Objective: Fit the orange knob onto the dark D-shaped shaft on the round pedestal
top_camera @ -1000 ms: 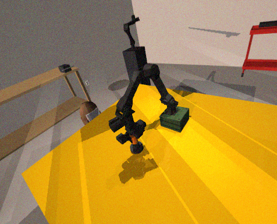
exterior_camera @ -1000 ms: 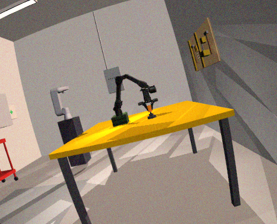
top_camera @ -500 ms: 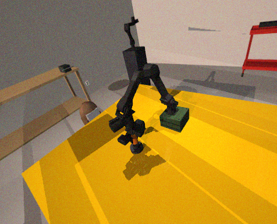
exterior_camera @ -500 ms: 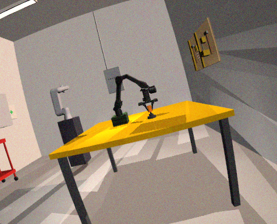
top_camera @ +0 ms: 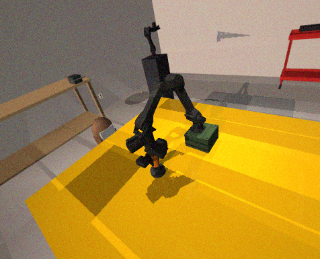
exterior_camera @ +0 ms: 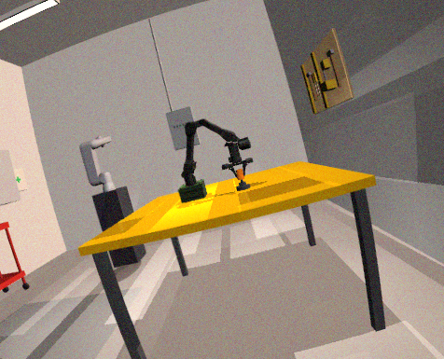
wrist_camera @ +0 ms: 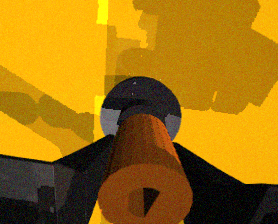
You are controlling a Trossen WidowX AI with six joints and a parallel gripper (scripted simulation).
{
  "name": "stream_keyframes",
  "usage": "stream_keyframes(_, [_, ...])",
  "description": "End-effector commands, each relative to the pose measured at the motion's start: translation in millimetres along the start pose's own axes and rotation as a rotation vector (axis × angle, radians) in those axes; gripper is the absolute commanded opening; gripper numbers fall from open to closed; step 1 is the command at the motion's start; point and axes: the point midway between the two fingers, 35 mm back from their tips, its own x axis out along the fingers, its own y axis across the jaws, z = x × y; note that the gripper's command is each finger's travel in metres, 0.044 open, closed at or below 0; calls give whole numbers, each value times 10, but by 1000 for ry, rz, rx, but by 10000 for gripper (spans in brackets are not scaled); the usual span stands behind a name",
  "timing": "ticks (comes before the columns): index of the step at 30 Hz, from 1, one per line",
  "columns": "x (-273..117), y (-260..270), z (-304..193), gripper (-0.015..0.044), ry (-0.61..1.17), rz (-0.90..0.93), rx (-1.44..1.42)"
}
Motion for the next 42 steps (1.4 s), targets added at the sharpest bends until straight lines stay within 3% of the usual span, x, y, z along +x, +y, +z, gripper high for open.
stream_keyframes(1, [-8,-4,-8,0,3,0,-5])
stream_keyframes(7, [-46,-10,-9,0,3,0,-14])
stream_keyframes(14, [-24,-5,-2,0,3,0,-215])
stream_keyframes(42, [7,-1,-6,0,3,0,-215])
